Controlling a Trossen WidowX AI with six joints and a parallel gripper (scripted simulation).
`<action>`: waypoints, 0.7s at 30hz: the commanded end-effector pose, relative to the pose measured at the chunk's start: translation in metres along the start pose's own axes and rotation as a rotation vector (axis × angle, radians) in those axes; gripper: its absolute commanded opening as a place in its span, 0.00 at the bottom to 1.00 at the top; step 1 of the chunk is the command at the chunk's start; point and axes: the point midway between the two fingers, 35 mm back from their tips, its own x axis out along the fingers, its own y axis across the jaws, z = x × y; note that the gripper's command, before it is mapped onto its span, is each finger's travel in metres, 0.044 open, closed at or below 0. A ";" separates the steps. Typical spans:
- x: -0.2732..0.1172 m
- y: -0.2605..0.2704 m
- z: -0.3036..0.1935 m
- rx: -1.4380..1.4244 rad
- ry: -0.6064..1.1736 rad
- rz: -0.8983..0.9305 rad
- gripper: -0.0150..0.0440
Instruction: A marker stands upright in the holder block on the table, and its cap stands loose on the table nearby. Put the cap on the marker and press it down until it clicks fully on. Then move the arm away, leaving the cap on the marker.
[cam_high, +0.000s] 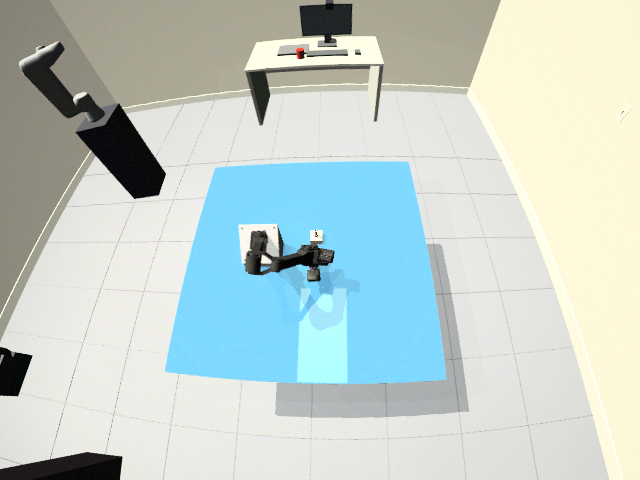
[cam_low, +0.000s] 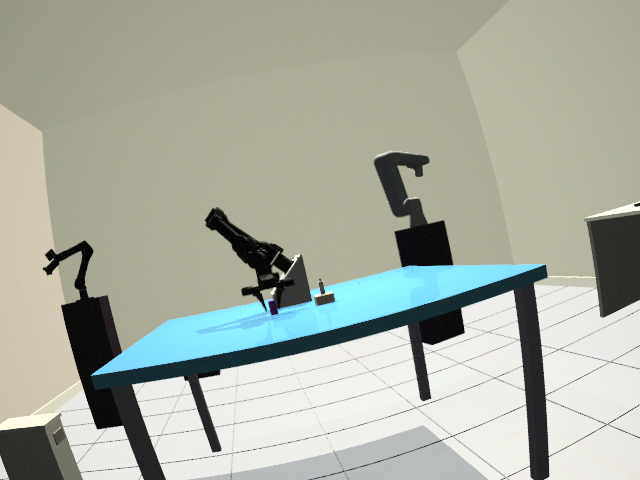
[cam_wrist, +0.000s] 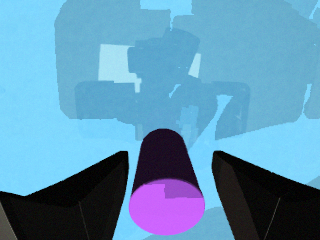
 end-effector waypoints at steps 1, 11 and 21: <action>0.002 0.003 -0.002 -0.012 0.006 0.007 0.55; 0.002 0.003 -0.002 -0.012 0.006 0.007 0.43; -0.013 0.003 0.000 -0.012 0.006 0.010 0.25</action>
